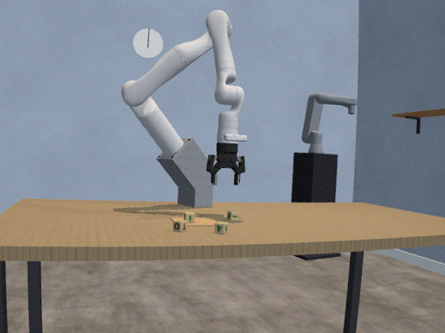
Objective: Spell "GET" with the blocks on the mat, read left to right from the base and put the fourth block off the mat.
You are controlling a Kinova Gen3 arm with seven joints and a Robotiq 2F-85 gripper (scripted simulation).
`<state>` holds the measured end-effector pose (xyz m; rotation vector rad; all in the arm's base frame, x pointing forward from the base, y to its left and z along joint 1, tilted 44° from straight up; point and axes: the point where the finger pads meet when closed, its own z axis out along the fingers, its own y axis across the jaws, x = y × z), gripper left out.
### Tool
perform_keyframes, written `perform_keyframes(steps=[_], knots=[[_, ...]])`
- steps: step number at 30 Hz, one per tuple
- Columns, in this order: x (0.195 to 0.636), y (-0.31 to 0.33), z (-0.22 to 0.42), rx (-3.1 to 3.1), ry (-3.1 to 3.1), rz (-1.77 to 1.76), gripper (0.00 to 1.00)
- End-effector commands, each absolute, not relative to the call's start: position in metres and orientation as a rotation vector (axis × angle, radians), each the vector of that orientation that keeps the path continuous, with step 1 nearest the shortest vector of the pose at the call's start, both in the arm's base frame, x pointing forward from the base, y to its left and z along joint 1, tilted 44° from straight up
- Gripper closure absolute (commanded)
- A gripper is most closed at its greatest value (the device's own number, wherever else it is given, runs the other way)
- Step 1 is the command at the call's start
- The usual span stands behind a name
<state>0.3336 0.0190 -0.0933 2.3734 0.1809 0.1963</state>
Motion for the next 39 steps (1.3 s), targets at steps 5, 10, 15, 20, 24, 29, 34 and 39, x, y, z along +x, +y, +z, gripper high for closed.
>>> perform_keyframes(steps=[5, 10, 15, 20, 24, 29, 34, 39], knots=[[0.336, 0.02, -0.093, 2.376, 0.182, 0.197, 0.0], [0.34, 0.02, -0.092, 2.379, 0.182, 0.196, 0.0], [0.347, 0.021, -0.09, 2.384, 0.183, 0.194, 0.0], [0.347, 0.021, -0.09, 2.384, 0.183, 0.194, 0.0], [0.358, 0.021, -0.086, 2.39, 0.184, 0.192, 0.0], [0.372, 0.02, -0.081, 2.397, 0.186, 0.191, 0.0], [0.372, 0.02, -0.081, 2.397, 0.186, 0.191, 0.0], [0.389, 0.018, -0.074, 2.404, 0.188, 0.19, 0.0]])
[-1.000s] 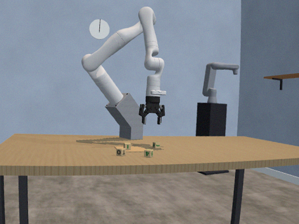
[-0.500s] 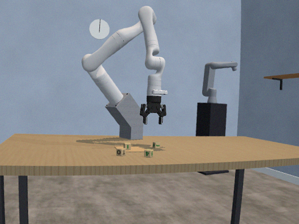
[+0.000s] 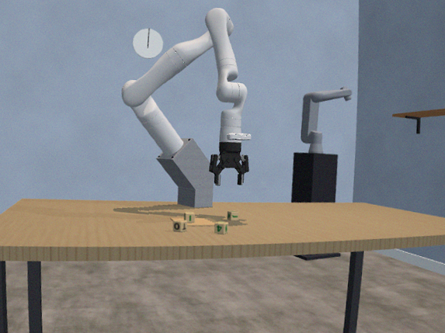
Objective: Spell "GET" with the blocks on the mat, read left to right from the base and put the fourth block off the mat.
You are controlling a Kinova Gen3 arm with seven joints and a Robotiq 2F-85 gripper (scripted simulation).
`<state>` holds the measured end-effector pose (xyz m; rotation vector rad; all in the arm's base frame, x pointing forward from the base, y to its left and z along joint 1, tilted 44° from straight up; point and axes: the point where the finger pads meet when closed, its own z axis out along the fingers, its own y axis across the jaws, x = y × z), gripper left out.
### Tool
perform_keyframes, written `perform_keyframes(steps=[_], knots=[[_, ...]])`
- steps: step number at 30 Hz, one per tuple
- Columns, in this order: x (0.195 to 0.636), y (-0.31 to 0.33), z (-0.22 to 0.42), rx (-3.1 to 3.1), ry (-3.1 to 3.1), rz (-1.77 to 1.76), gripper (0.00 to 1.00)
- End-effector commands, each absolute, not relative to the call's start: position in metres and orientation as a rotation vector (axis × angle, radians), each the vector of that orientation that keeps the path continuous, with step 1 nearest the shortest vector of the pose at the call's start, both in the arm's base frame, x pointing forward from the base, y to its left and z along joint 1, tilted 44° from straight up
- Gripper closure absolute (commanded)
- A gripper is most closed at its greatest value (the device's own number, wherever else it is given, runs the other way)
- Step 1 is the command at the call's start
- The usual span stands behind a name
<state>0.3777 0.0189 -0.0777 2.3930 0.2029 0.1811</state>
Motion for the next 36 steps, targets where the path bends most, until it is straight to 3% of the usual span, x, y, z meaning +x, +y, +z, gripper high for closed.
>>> perform_keyframes(steps=[1, 20, 21, 36], knots=[[0.389, 0.018, -0.074, 2.404, 0.188, 0.19, 0.0], [0.408, 0.015, -0.065, 2.409, 0.189, 0.19, 0.0], [0.428, 0.009, -0.054, 2.412, 0.191, 0.19, 0.0], [0.448, 0.0, -0.041, 2.412, 0.191, 0.192, 0.0]])
